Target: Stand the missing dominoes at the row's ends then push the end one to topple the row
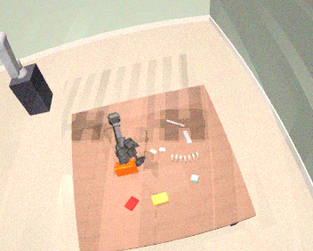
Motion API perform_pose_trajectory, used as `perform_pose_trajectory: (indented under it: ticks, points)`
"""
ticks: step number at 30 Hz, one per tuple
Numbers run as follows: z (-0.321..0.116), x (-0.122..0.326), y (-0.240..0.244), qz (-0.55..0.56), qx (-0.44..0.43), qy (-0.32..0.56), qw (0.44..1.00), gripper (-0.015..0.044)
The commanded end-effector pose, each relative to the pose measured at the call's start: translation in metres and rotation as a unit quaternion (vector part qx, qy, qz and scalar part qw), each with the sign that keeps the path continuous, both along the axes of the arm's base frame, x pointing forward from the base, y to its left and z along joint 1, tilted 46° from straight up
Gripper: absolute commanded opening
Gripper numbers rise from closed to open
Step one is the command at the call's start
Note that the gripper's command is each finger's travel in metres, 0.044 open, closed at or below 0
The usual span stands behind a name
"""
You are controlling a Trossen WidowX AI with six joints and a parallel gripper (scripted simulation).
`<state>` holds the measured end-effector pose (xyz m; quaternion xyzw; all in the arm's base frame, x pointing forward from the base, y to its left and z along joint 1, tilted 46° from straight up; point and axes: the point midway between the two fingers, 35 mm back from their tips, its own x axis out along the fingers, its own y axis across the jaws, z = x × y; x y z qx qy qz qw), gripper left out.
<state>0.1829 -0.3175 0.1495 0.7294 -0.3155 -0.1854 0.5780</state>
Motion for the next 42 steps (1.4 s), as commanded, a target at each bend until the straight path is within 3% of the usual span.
perform_pose_trajectory:
  ticks: [1,11,19,30,42]
  points:
    - [-0.001,0.001,0.0,0.002,0.0,0.003,1.0,0.0426]
    - [-0.066,0.114,0.026,0.185,-0.004,0.225,0.957,0.044]
    - [-0.094,0.159,0.068,0.31,-0.026,0.329,0.892,0.044]
    - [-0.115,0.191,0.143,0.482,-0.069,0.419,0.766,0.044]
    - [-0.11,0.193,0.23,0.648,-0.119,0.45,0.603,0.044]
